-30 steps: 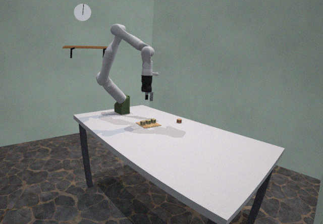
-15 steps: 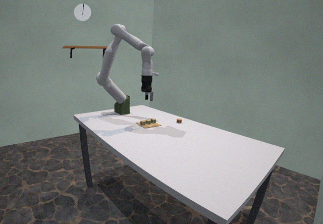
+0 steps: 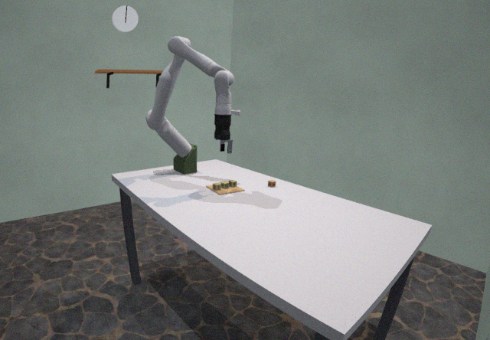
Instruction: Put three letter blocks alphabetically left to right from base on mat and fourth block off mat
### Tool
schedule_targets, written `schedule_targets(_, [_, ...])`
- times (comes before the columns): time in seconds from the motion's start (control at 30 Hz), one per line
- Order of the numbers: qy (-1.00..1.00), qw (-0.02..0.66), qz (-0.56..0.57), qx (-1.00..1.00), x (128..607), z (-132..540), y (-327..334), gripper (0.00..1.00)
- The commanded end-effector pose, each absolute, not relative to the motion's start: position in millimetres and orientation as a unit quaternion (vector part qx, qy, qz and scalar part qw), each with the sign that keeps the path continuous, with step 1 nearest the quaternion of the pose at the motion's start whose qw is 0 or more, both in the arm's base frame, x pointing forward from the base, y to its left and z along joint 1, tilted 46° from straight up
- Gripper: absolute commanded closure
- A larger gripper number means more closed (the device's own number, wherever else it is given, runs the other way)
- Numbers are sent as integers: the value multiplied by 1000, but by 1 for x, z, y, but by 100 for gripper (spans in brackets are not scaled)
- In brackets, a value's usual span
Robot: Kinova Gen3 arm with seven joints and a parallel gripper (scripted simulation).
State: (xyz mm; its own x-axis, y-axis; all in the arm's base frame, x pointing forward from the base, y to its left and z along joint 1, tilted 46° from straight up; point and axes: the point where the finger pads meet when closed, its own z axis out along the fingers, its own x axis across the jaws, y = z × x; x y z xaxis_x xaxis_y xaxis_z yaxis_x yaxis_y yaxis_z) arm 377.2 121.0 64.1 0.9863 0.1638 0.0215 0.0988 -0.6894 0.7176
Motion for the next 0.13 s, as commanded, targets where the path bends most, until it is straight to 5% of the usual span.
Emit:
schedule_targets(0.0, [72, 387, 42, 918, 377, 64, 122, 0])
schedule_targets(0.1, [72, 387, 42, 918, 377, 64, 122, 0])
